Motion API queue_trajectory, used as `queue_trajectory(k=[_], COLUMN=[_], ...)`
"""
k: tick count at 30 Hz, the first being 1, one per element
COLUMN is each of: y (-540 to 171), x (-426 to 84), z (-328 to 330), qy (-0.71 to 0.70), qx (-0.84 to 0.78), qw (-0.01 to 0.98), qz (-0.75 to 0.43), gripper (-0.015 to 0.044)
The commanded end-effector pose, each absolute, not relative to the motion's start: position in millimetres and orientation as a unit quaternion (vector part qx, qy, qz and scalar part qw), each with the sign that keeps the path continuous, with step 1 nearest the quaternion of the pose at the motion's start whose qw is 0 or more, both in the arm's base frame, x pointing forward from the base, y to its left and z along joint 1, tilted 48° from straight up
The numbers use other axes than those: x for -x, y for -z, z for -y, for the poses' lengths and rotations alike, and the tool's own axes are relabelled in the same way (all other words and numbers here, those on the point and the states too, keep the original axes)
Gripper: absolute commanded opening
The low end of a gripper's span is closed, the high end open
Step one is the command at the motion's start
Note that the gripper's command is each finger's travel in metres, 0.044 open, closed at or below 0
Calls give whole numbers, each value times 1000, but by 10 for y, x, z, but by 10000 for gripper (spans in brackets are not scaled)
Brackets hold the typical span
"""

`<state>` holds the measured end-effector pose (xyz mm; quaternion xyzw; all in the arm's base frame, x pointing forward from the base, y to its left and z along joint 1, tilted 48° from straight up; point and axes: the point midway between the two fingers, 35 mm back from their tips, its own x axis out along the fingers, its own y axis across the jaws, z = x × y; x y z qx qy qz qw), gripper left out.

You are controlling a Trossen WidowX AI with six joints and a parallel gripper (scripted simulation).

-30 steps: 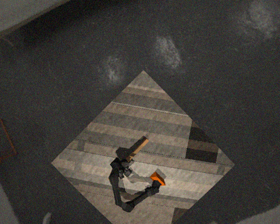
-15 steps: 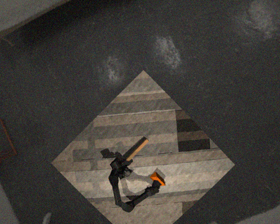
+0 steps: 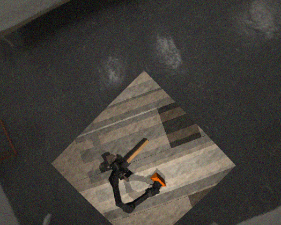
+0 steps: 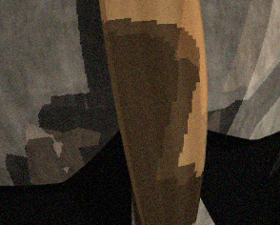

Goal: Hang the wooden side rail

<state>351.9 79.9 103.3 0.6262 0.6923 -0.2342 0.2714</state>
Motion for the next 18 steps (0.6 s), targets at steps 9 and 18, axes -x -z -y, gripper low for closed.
queue_trajectory(k=[9,18], y=[-1113,-1119], x=[-3531,-3529], z=[-789,-797], qy=[230,230], qx=[-632,-632], qw=[275,275], qz=[-687,-687], gripper=[0,0])
